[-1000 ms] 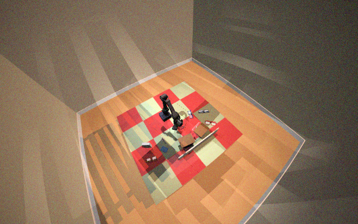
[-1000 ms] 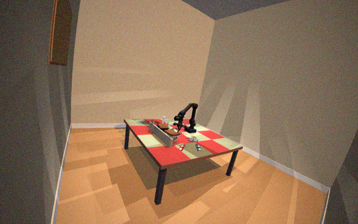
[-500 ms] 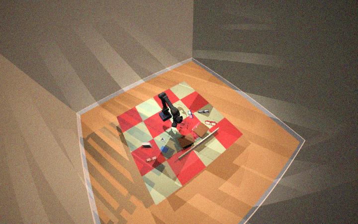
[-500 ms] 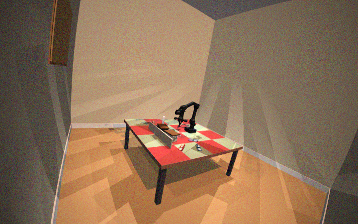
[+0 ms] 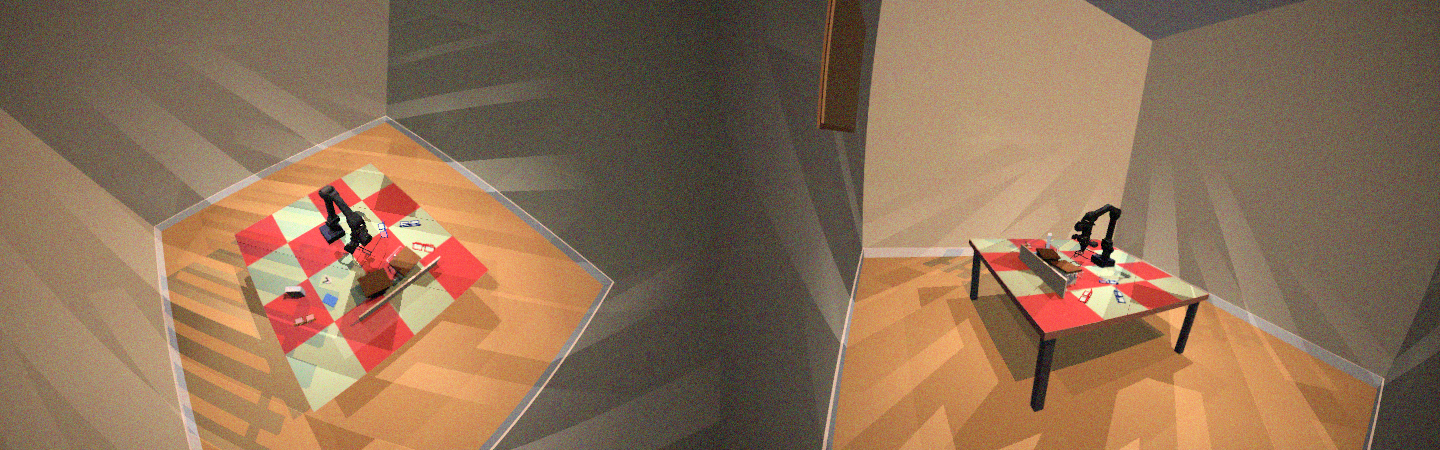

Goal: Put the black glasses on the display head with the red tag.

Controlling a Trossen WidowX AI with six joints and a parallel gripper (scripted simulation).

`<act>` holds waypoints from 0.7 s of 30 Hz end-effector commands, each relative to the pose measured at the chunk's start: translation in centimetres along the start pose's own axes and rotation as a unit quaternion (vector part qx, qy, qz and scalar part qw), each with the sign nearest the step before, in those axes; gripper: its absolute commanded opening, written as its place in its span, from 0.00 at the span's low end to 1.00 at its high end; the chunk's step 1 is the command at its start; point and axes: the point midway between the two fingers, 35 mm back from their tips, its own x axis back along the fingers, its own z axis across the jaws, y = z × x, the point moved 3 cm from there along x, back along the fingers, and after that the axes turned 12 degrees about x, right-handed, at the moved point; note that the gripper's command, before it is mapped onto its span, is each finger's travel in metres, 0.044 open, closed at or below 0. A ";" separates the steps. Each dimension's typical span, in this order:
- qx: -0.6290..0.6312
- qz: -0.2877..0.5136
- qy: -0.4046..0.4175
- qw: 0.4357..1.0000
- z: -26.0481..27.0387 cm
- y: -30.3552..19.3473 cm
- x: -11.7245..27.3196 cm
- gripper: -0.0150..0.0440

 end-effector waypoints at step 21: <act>-0.299 -0.021 -0.086 0.950 2.5 2.9 1.1 0.25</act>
